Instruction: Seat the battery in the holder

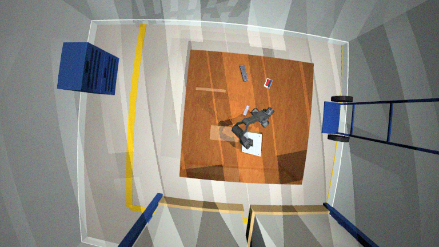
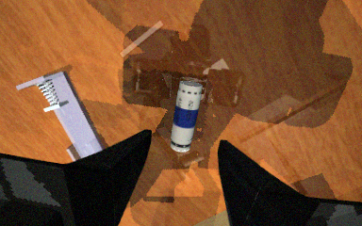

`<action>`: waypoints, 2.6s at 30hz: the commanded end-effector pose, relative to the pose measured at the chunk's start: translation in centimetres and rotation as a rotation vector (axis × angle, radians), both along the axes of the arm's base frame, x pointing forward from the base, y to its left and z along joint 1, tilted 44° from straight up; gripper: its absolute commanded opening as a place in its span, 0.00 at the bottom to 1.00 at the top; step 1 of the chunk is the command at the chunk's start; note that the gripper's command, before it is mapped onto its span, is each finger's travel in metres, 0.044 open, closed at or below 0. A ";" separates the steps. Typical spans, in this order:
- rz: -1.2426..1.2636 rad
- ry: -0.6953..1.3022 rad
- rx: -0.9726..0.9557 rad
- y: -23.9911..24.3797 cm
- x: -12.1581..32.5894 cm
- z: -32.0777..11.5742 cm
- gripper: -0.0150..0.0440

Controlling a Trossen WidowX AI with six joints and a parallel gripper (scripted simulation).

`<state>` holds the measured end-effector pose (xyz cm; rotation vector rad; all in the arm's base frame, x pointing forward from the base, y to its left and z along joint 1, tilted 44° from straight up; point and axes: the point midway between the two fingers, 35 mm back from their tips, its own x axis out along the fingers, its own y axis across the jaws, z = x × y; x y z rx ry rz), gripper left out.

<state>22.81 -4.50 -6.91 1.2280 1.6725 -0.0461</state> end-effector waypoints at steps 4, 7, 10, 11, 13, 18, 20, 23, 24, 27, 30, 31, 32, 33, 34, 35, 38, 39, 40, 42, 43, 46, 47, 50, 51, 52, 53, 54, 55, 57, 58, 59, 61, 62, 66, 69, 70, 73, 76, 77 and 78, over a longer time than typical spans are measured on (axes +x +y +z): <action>-0.020 0.020 0.008 0.5 -0.1 -0.2 0.64; -0.020 0.020 0.008 0.8 0.0 -0.6 0.64; -0.020 0.020 0.007 1.2 0.0 -1.0 0.64; -0.020 0.020 0.007 1.3 0.0 -1.1 0.64; -0.021 0.020 0.007 1.5 0.1 -1.3 0.64; -0.021 0.020 0.008 2.1 0.1 -1.9 0.64; -0.021 0.020 0.008 2.3 0.1 -2.2 0.64; -0.021 0.020 0.008 2.7 0.1 -2.5 0.64; -0.021 0.020 0.008 2.8 0.1 -2.6 0.64; -0.020 0.020 0.009 3.1 0.1 -2.9 0.64; -0.020 0.020 0.009 3.5 0.1 -3.3 0.64; -0.020 0.020 0.010 3.6 0.1 -3.4 0.64; -0.020 0.020 0.010 3.7 0.1 -3.5 0.64; -0.020 0.020 0.010 3.8 0.1 -3.6 0.64; -0.020 0.020 0.010 3.9 0.1 -3.6 0.64; -0.020 0.020 0.010 3.9 0.1 -3.6 0.64; -0.020 0.020 0.010 3.9 0.1 -3.6 0.50; -0.020 0.020 0.010 3.9 0.1 -3.6 0.46; -0.020 0.020 0.010 3.9 0.1 -3.6 0.41; -0.020 0.020 0.010 3.9 0.1 -3.6 0.39; -0.020 0.020 0.010 3.9 0.1 -3.6 0.38; -0.020 0.020 0.010 3.9 0.1 -3.6 0.36; -0.020 0.020 0.010 3.9 0.1 -3.6 0.36; -0.020 0.020 0.010 3.9 0.1 -3.6 0.36; -0.014 0.010 0.004 3.8 0.2 -3.7 0.36; 0.006 -0.022 -0.015 3.5 0.5 -3.7 0.36; 0.017 -0.040 -0.027 3.1 0.7 -3.4 0.36; 0.010 -0.029 -0.022 2.5 0.6 -2.8 0.36; 0.003 -0.017 -0.016 2.0 0.4 -2.3 0.36; -0.010 0.005 -0.003 1.1 0.2 -1.0 0.36; -0.016 0.013 0.003 0.7 0.0 -0.5 0.36; -0.019 0.019 0.007 0.4 -0.1 -0.2 0.36; -0.020 0.020 0.008 0.4 -0.1 -0.1 0.36; -0.020 0.020 0.008 0.4 -0.1 -0.1 0.36; 0.055 -0.055 0.000 1.1 1.8 1.9 0.36; 0.142 -0.141 -0.007 2.3 3.8 4.3 0.36; 0.170 -0.169 -0.008 2.8 4.4 5.1 0.36; 0.257 -0.252 -0.013 4.4 5.9 7.7 0.36; 0.299 -0.291 -0.015 5.3 6.5 9.0 0.36; 0.299 -0.291 -0.015 5.3 6.5 9.0 0.36; 0.299 -0.286 -0.014 5.3 6.4 8.9 0.36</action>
